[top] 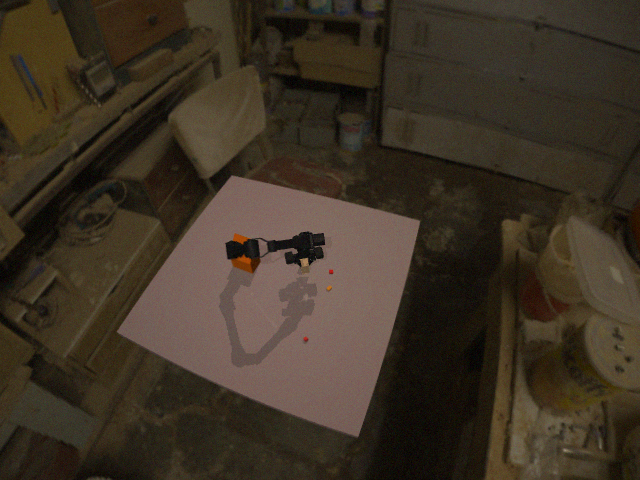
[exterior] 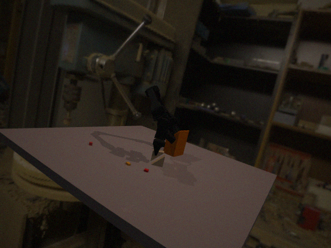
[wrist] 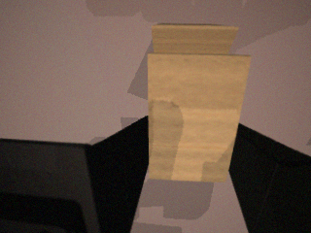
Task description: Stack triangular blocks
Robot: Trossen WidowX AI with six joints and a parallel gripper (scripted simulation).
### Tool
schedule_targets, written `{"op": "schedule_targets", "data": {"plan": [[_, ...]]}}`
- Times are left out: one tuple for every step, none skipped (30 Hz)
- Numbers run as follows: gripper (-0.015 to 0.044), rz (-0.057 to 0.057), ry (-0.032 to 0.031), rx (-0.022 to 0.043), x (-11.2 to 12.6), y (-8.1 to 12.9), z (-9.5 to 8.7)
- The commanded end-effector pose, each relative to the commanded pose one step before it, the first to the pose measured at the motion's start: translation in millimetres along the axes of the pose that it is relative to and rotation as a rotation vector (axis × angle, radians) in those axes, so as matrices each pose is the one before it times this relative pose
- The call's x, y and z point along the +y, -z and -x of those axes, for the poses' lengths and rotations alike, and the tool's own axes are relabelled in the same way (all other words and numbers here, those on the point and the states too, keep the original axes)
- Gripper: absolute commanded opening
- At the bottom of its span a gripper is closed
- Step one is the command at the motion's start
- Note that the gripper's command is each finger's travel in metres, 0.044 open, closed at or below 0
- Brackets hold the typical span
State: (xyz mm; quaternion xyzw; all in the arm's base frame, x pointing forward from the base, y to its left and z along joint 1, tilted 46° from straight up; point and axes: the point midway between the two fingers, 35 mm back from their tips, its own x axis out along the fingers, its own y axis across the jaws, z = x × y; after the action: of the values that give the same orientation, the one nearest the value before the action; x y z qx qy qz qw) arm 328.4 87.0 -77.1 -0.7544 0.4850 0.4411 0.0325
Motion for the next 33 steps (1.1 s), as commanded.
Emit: {"op": "schedule_targets", "data": {"plan": [[0.0000, 0.0072, -0.00114, 0.00511, 0.33, -0.67, -3.09], [0.0000, 0.0000, 0.00001, 0.00005, -0.01, -0.26, -0.61], [0.0000, 0.0000, 0.00002, 0.00005, 0.00, -0.25, -0.61], [0.0000, 0.0000, 0.00002, 0.00005, 0.00, -0.25, -0.61], [0.0000, 0.0000, 0.00002, 0.00005, 0.00, -0.25, -0.61], [0.0000, 0.0000, 0.00001, 0.00005, 0.00, -0.25, -0.61], [0.0000, 0.0000, 0.00002, 0.00005, 0.00, -0.25, -0.61], [0.0000, 0.0000, 0.00003, 0.00005, -0.01, -0.20, -0.61], [0.0000, 0.0000, 0.00003, 0.00005, -0.01, -0.20, -0.61], [0.0000, 0.0000, 0.00002, 0.00006, -0.01, -0.20, -0.61], [0.0000, 0.0000, 0.00002, 0.00006, -0.01, -0.20, -0.61], [0.0000, 0.0000, 0.00002, 0.00006, -0.01, -0.20, -0.61], [0.0000, 0.0000, 0.00002, 0.00006, -0.01, -0.20, -0.61], [0.0000, 0.0000, 0.00002, 0.00006, -0.01, -0.20, -0.61], [0.0000, 0.0000, 0.00004, 0.00006, 0.00, -0.20, -0.60], [0.0000, 0.0000, 0.00004, 0.00006, 0.00, -0.20, -0.60], [0.0000, 0.0000, 0.00004, 0.00006, 0.01, -0.20, -0.60], [0.0000, 0.0000, 0.00004, 0.00006, 0.01, -0.20, -0.60], [0.0000, 0.0000, 0.00007, 0.00006, 0.01, -0.22, -0.60], [0.0000, 0.0000, 0.00007, 0.00006, 0.03, -0.23, -0.60], [0.0000, 0.0000, 0.00007, 0.00006, 0.03, -0.23, -0.60], [0.0000, 0.0000, 0.00007, 0.00006, 0.03, -0.23, -0.60], [0.0000, 0.0000, 0.00007, 0.00006, 0.03, -0.23, -0.60], [0.0000, 0.0000, 0.00007, 0.00006, 0.03, -0.23, -0.60], [0.0000, 0.0000, 0.00006, 0.00005, 0.03, -0.19, -0.48], [0.0000, -0.0001, 0.00019, 0.00002, -0.01, -0.13, -0.22], [0.0000, 0.0000, 0.00011, 0.00001, -0.01, -0.08, -0.13], [0.0000, 0.0000, 0.00004, 0.00000, 0.00, -0.03, -0.05], [0.0000, 0.0000, 0.00000, 0.00000, 0.00, 0.00, 0.00], [0.0000, 0.0000, 0.00000, 0.00000, 0.00, 0.00, 0.00], [0.0000, 0.0000, 0.00000, 0.00000, 0.00, 0.00, 0.00], [0.0000, 0.0000, 0.00000, 0.00000, 0.00, 0.00, 0.00], [0.0000, 0.0000, 0.00000, 0.00000, 0.00, 0.00, 0.00]]}}
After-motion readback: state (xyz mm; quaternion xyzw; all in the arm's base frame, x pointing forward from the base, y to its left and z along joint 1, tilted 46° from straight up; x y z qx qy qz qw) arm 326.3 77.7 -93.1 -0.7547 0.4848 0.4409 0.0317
